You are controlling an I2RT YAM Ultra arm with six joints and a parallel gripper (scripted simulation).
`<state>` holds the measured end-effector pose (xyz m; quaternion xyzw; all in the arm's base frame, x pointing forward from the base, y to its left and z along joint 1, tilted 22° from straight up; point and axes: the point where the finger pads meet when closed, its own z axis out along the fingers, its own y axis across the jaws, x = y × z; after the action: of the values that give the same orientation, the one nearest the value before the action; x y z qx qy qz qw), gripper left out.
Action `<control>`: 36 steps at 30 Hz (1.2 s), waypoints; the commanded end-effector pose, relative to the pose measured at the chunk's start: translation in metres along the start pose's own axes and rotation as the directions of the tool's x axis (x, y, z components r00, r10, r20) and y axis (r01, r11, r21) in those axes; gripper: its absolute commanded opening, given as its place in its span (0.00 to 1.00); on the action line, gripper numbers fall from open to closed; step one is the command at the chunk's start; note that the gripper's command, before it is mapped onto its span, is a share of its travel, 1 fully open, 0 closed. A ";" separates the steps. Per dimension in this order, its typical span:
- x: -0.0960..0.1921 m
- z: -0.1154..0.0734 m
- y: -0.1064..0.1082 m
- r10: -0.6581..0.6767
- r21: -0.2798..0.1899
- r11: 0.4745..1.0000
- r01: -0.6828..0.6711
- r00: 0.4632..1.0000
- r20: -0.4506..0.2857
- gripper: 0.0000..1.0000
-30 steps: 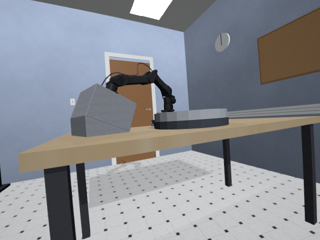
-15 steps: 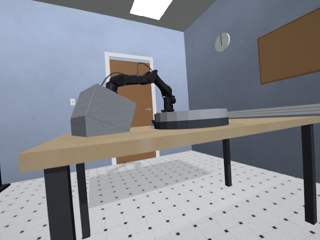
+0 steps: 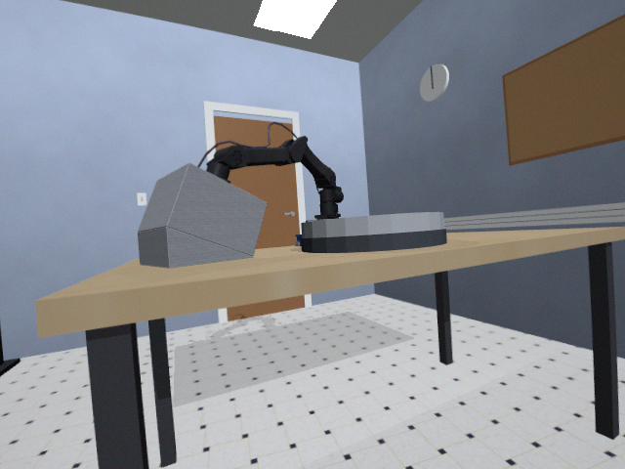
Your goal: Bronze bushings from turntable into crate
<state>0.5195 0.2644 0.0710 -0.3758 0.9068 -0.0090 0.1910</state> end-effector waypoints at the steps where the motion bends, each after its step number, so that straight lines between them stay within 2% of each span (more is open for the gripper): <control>1: -0.006 -0.007 -0.008 0.007 0.002 1.000 -0.007 1.000 0.026 0.16; 4: -0.006 -0.008 -0.008 0.007 0.002 1.000 -0.007 1.000 0.027 0.16; 7: -0.009 -0.023 -0.010 0.008 0.007 1.000 -0.009 0.999 0.042 0.16; 11: -0.009 -0.033 -0.008 0.008 0.007 1.000 -0.008 0.999 0.043 0.16; 19: -0.010 -0.078 0.000 0.003 0.006 1.000 -0.003 0.999 0.043 0.16; 21: -0.010 -0.078 0.000 0.003 0.006 1.000 -0.003 0.999 0.043 0.16; 23: -0.004 -0.069 0.003 -0.002 -0.004 1.000 0.002 1.000 0.009 0.16; 29: -0.005 -0.093 0.002 -0.002 0.001 1.000 0.001 1.000 0.020 0.16; 36: -0.004 -0.094 0.003 -0.003 -0.001 1.000 0.003 1.000 0.012 0.16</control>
<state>0.4948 0.2514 0.1480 -0.3731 0.9067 -0.0081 0.1965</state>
